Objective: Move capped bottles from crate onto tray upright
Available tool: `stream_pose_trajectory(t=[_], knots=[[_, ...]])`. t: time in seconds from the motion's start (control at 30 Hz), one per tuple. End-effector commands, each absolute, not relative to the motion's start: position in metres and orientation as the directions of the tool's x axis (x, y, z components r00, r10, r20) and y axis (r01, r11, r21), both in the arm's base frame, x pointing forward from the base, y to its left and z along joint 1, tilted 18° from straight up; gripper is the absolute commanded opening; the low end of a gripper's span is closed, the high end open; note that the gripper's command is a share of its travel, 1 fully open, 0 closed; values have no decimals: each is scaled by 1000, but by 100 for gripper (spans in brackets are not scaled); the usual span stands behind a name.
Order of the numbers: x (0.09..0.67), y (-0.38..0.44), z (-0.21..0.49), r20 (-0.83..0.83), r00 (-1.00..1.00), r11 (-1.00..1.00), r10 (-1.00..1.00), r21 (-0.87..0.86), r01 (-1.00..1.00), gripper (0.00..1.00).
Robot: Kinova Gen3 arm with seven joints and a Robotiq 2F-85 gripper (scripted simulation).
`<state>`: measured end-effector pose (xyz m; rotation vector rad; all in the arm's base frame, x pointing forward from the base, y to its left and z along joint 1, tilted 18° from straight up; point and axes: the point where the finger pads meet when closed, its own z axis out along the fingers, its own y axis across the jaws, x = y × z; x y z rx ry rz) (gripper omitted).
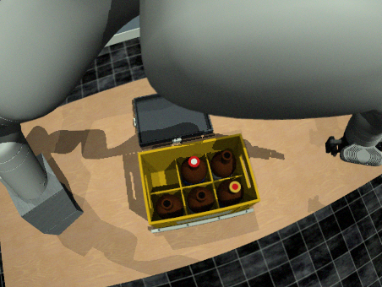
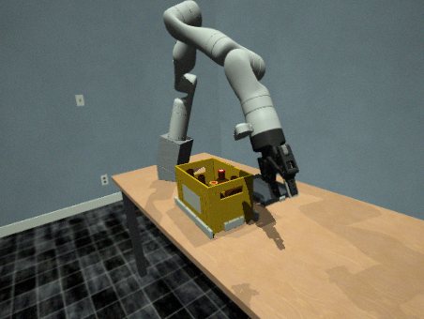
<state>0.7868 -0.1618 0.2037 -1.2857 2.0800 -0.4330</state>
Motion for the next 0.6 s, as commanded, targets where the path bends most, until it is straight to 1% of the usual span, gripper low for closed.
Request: stream_pose_trajectory(t=[0.0, 0.57], knots=[[782, -158, 204, -341, -302, 451, -890, -569, -687, 100], [748, -124, 193, -271, -229, 337, -935, -480, -810, 100]])
